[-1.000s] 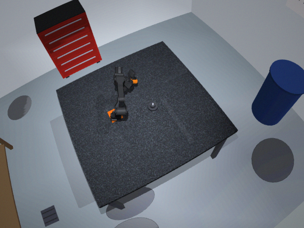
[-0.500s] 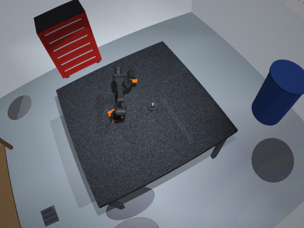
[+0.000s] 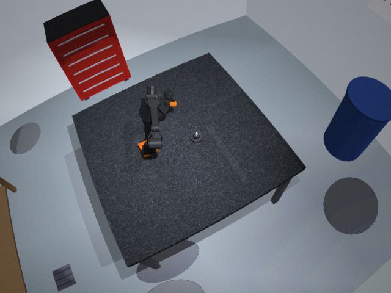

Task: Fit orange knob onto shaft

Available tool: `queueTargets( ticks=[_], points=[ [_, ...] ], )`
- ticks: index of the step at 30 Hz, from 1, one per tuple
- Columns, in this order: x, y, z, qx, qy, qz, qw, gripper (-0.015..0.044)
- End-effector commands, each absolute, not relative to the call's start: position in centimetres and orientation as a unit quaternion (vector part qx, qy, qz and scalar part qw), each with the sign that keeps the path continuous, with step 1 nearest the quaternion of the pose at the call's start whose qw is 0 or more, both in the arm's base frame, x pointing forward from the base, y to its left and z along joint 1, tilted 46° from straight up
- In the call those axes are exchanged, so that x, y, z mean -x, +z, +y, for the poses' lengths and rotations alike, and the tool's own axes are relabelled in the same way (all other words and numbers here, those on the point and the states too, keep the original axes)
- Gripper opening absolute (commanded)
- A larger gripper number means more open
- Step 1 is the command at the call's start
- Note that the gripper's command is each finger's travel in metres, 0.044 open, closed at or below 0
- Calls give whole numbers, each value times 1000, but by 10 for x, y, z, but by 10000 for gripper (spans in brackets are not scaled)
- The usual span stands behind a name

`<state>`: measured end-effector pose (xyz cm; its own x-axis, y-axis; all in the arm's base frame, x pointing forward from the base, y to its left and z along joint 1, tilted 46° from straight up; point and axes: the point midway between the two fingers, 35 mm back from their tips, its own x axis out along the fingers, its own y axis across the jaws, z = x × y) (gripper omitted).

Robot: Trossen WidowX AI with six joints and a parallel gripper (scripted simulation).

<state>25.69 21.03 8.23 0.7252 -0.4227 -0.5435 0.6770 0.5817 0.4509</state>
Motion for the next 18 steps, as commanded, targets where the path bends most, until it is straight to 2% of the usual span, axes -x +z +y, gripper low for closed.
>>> queueTargets(
  ticks=[1,9,18],
  points=[
    [-257,83,211,-334,-317,192,867,0],
    [-258,82,215,-335,-316,191,867,0],
    [-263,68,202,-315,-399,222,832,0]
  ],
)
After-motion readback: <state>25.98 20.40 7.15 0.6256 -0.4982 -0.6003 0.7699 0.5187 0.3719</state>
